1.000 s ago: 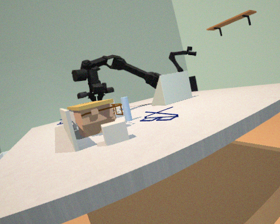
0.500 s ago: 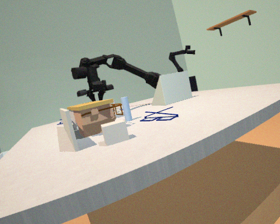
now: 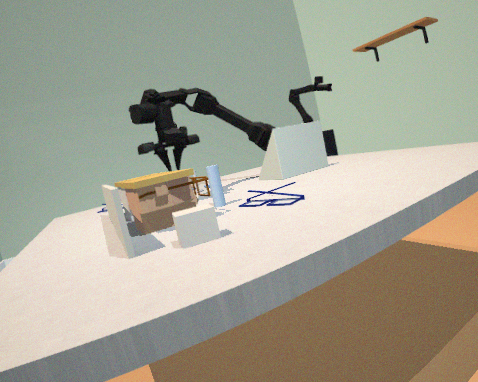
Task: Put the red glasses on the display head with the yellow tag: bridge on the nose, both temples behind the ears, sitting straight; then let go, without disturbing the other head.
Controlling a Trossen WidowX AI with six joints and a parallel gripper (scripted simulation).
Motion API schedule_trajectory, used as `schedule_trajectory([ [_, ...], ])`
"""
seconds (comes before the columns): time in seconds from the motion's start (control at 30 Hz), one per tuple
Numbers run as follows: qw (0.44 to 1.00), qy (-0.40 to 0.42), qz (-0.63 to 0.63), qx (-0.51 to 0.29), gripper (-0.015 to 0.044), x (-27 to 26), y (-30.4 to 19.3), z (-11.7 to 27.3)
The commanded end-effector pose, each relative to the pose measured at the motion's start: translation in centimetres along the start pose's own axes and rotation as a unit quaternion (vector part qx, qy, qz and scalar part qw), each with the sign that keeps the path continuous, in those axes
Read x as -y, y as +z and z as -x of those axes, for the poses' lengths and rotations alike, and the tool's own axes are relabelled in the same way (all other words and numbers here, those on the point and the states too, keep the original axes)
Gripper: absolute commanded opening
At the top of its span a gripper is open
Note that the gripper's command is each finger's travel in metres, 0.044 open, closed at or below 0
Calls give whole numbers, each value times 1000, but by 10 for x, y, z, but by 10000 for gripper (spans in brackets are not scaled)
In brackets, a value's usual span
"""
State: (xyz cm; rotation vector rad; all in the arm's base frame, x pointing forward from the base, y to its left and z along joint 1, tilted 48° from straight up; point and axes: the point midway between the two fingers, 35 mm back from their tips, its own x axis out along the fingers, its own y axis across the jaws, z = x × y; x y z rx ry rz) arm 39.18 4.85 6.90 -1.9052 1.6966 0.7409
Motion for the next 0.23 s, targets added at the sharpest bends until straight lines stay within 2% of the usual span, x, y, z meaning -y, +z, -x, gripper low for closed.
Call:
schedule_trajectory([
  [0.0,1000,2,-1,1,107,-10,1,1],
  [0.2,1000,2,-1,1,107,-28,1,10],
])
